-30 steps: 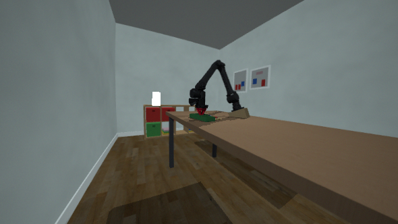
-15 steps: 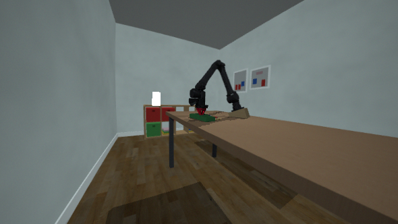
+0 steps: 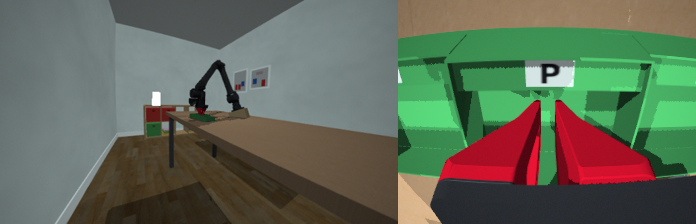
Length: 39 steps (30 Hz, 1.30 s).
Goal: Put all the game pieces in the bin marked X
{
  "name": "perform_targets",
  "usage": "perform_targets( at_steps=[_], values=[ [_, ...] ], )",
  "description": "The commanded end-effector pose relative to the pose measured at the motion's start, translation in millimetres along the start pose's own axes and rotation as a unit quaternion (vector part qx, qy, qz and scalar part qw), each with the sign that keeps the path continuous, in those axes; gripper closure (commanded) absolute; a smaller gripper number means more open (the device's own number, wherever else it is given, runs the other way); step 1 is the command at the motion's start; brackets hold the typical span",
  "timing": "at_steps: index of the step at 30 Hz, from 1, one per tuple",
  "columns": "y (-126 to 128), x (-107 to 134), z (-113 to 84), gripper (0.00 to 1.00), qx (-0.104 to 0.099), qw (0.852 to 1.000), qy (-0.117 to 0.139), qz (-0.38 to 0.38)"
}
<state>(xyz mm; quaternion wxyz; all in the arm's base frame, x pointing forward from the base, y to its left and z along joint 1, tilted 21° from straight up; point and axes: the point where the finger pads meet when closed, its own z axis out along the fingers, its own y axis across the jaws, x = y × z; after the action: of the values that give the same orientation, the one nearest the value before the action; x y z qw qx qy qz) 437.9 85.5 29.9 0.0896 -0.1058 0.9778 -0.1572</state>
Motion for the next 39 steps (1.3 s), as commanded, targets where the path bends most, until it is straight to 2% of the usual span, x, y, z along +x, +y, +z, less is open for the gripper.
perform_targets(
  at_steps=[1,3,5,9,11,12,17,22,25,28,29,30,34,36,37,38,39],
  values=[
    [-8,-14,-5.7,0.92,-0.002,1.000,-0.018,0.008],
    [-8,-14,-5.7,0.92,-0.002,1.000,-0.018,0.008],
    [-13,-19,-20.4,0.92,-0.003,1.000,-0.023,0.011],
    [-9,-26,-32.1,0.92,-0.004,0.999,-0.032,0.017],
    [-9,-26,-32.1,0.92,-0.004,0.999,-0.032,0.017],
    [-1,-21,-19.3,0.92,-0.003,1.000,-0.016,0.009],
    [-1,-26,-43.3,0.92,-0.006,0.999,-0.035,0.010],
    [1,-24,-44.1,0.92,-0.005,1.000,-0.029,0.007],
    [-1,-26,-54.5,0.92,-0.006,0.999,-0.036,0.010],
    [-1,-26,-55.9,0.92,-0.006,0.999,-0.036,0.010],
    [0,-25,-54.9,0.92,-0.005,1.000,-0.030,0.008],
    [-1,-26,-64.4,0.92,-0.006,0.999,-0.036,0.010],
    [-2,-25,-81.2,0.92,-0.006,0.999,-0.037,0.011],
    [-1,-25,-81.8,0.92,-0.005,0.999,-0.036,0.010],
    [4,-22,-67.9,0.92,-0.003,1.000,-0.020,0.004],
    [4,-22,-67.9,0.92,-0.003,1.000,-0.020,0.004],
    [5,-11,-60.6,0.92,-0.002,1.000,-0.009,0.000]
  ],
)
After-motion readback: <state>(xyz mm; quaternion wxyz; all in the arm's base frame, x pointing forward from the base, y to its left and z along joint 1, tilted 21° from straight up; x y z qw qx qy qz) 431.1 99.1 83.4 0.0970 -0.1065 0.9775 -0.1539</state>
